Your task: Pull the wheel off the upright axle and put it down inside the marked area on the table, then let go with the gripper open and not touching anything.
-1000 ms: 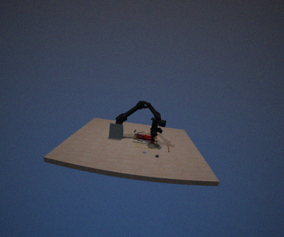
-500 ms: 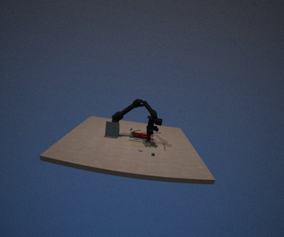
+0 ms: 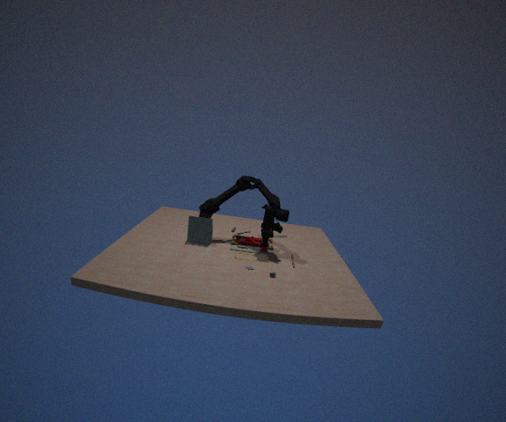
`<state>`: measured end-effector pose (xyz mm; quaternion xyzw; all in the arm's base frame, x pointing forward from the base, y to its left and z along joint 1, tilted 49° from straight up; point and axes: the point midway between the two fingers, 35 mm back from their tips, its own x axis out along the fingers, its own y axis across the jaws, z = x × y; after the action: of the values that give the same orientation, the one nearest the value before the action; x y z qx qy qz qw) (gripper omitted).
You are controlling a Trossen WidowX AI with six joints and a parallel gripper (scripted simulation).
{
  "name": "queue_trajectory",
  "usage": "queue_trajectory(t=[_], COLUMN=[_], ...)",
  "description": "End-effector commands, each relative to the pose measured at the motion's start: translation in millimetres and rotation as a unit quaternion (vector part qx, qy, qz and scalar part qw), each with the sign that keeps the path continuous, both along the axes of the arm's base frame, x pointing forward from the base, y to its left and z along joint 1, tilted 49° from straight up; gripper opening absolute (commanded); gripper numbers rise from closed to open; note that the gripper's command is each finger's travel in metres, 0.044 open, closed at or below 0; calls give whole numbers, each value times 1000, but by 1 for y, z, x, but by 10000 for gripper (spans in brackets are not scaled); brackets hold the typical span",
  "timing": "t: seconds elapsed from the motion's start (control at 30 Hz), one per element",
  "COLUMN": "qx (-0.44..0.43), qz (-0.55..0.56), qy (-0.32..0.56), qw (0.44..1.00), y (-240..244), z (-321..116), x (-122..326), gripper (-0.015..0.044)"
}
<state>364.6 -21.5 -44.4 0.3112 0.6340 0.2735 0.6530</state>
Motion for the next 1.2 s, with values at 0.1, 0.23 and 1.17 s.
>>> queue_trajectory(t=[0.1, 0.23, 1.17], qx=[-2, -2, -1], qz=[-3, -3, -5], qy=[-5, -5, -4], qw=[1000, 1000, 1000], y=[-5, -6, -13], z=[5, 6, 12], x=[1, 1, 0], gripper=[0, 0, 0])
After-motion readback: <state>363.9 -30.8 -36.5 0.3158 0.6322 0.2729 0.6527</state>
